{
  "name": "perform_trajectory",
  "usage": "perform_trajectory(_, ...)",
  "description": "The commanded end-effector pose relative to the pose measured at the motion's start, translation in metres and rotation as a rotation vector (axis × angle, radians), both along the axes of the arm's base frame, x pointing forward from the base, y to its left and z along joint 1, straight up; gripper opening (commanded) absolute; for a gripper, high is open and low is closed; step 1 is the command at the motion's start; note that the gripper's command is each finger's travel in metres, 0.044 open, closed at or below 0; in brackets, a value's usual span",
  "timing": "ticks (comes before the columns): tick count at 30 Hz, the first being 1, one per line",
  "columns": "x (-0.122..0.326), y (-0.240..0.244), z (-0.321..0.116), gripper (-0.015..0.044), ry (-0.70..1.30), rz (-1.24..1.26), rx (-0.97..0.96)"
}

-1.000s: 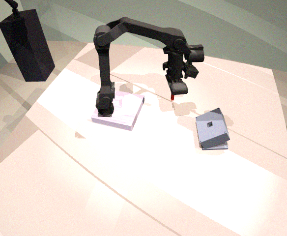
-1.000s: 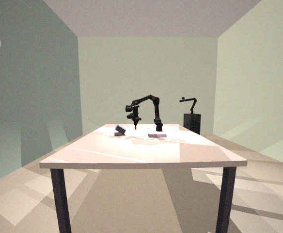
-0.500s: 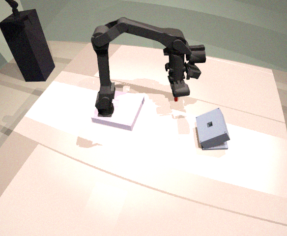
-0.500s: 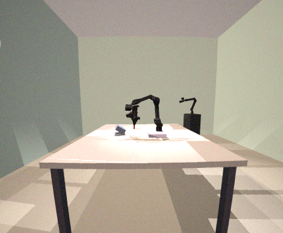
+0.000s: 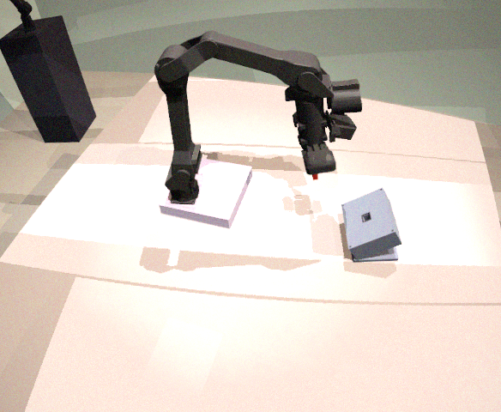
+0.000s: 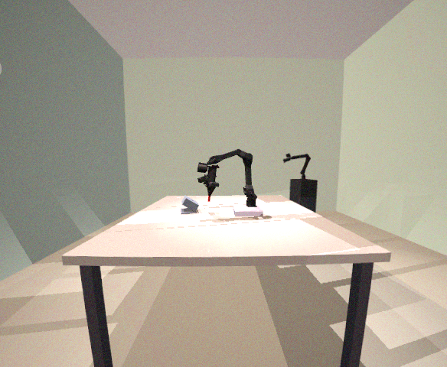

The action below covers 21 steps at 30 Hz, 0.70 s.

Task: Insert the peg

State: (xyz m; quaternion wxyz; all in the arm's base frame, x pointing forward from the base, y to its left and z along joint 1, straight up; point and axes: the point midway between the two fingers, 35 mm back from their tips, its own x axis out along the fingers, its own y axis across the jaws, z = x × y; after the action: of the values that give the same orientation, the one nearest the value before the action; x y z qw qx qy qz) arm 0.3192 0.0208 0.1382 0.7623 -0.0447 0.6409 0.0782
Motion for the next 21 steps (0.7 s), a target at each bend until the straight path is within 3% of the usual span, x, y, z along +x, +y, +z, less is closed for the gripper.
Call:
perform_trajectory(1, 0.003, -0.005, 0.002, 0.0000, -0.025, -0.004, 0.012)
perform_trajectory(21, 0.016, -0.032, 0.015, 0.0000, -0.134, -0.036, 0.036)
